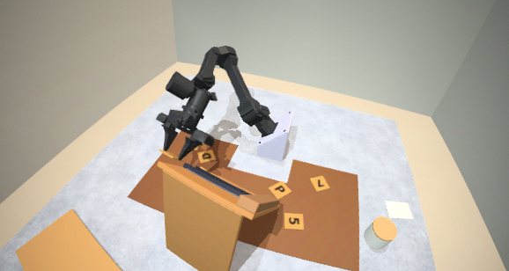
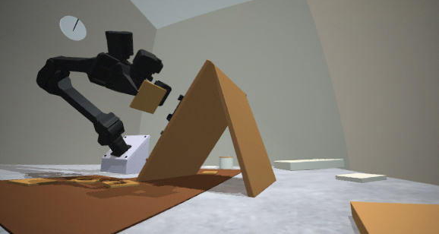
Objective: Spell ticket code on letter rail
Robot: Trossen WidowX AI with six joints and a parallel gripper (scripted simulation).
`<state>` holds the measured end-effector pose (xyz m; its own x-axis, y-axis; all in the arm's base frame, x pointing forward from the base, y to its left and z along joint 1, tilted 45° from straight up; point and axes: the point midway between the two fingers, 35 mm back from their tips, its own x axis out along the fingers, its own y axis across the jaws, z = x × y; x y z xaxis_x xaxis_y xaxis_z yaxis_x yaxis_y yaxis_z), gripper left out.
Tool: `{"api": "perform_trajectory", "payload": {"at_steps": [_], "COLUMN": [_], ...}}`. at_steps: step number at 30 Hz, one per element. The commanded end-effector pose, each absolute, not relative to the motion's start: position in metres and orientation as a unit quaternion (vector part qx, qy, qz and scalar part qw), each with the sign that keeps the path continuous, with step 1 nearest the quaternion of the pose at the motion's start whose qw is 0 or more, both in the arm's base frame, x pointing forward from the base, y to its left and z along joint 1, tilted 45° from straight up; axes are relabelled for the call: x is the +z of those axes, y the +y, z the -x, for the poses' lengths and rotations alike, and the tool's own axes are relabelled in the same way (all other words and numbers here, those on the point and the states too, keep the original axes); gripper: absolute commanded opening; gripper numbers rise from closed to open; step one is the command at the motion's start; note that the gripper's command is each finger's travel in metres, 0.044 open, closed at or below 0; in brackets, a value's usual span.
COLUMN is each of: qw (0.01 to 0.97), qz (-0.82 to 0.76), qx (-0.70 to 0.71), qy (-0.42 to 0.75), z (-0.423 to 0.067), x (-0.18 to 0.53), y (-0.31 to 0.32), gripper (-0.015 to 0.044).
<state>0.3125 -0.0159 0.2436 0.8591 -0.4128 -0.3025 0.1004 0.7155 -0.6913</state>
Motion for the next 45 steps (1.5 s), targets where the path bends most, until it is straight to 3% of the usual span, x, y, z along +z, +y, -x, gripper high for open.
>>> {"api": "perform_trajectory", "payload": {"at_steps": [1, 45], "qw": [0.899, 0.899], "qz": [0.348, 0.347], "qx": [-0.143, -0.143], "qy": [0.223, 0.223], "z": [-0.313, -0.315], "x": [0.242, 0.226], "y": [-0.014, 0.002], "gripper": [0.0, 0.0]}}
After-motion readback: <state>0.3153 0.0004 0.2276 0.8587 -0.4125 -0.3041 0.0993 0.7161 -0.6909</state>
